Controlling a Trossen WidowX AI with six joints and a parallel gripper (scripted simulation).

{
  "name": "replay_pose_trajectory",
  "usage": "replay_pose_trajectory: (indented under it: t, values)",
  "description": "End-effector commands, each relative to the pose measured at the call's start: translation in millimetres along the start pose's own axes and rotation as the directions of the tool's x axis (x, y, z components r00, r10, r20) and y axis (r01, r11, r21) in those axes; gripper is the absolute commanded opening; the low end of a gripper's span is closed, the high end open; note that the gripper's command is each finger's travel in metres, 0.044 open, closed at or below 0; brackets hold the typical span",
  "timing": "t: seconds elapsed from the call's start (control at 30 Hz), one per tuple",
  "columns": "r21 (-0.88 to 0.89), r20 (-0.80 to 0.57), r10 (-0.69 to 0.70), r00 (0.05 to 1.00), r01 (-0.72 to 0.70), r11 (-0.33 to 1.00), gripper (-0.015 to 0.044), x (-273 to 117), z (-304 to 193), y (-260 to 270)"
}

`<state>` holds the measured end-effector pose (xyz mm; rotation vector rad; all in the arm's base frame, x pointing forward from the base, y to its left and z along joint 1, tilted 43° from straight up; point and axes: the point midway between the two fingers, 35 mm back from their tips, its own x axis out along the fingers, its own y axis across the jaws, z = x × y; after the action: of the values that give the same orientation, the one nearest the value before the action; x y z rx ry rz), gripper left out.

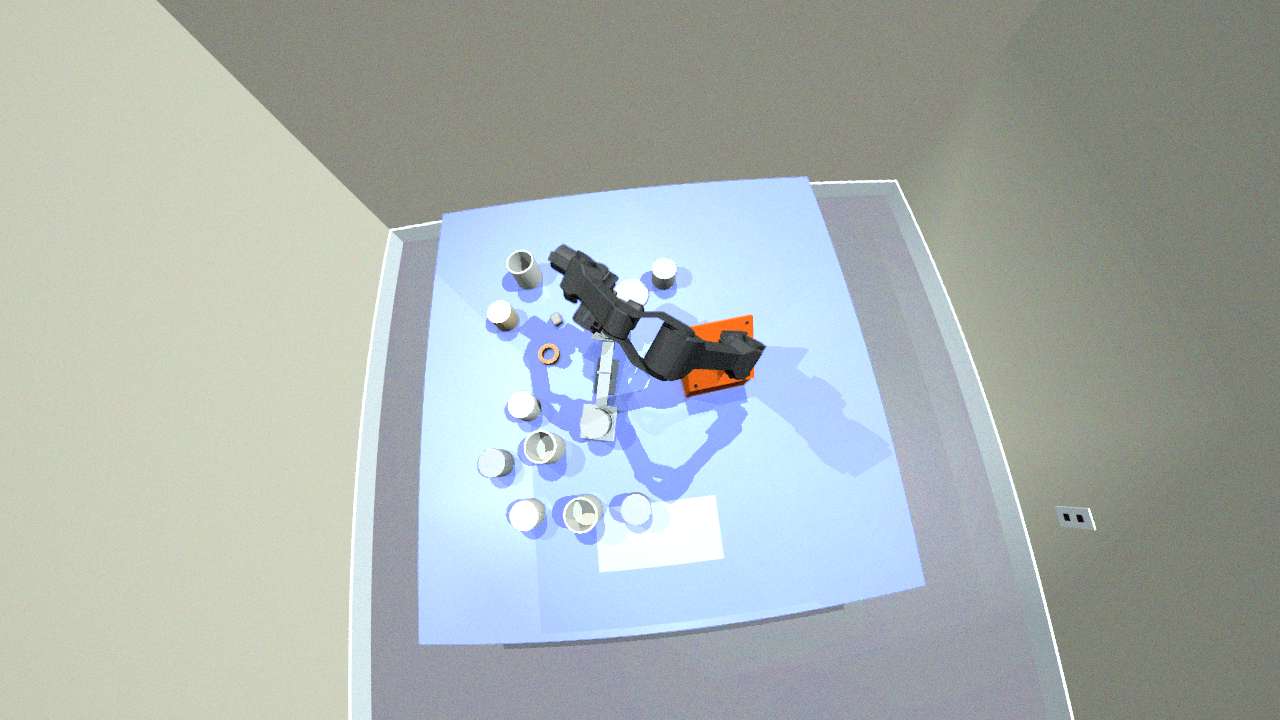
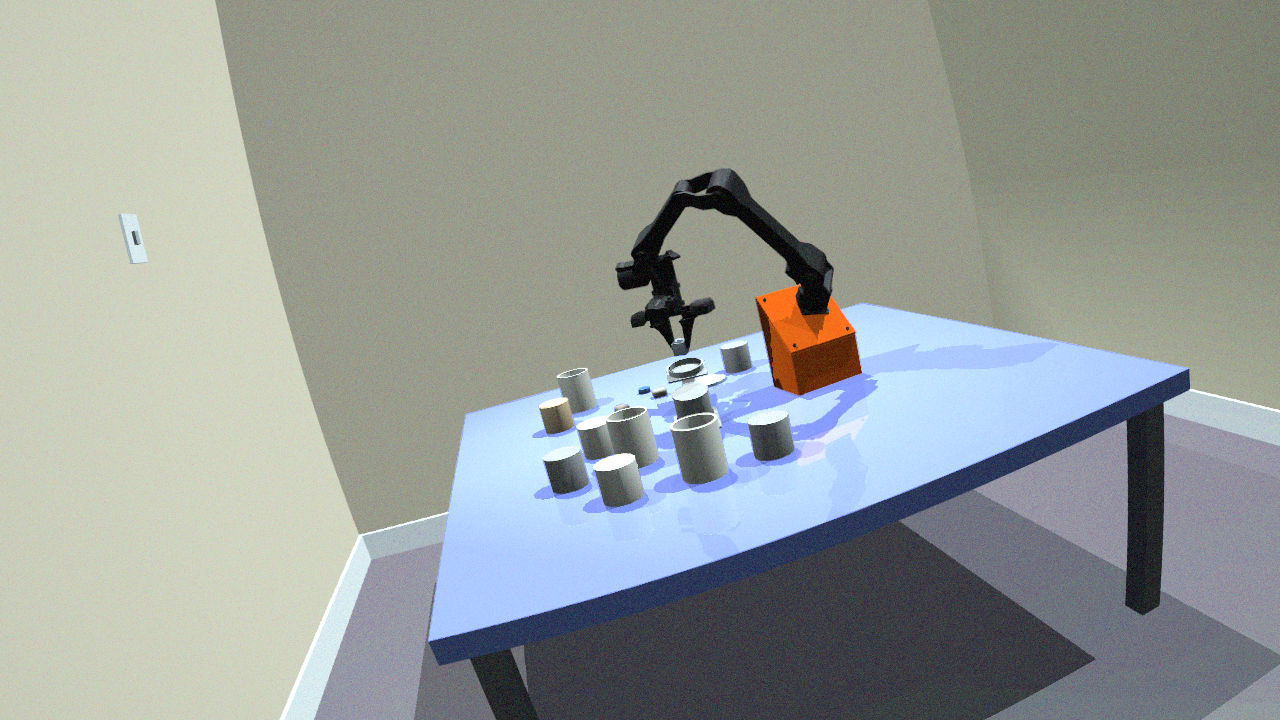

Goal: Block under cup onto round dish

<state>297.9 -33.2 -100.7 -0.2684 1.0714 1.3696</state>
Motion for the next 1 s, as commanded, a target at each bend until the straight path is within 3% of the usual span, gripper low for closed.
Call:
replay_pose_trajectory:
  t: [0.0, 0.23, 0.97]
  values:
    - [-0.009, -0.005, -0.015, 1.000, 0.015, 1.000, 0.0000, -32.6, -0.3, -1.6]
    - [-0.009, -0.005, -0.014, 1.000, 0.014, 1.000, 0.0000, -50.4, -4.7, -0.2]
    - [-0.008, -0.012, -0.019, 1.000, 0.019, 1.000, 0.0000, 42.4, -135.9, -12.1]
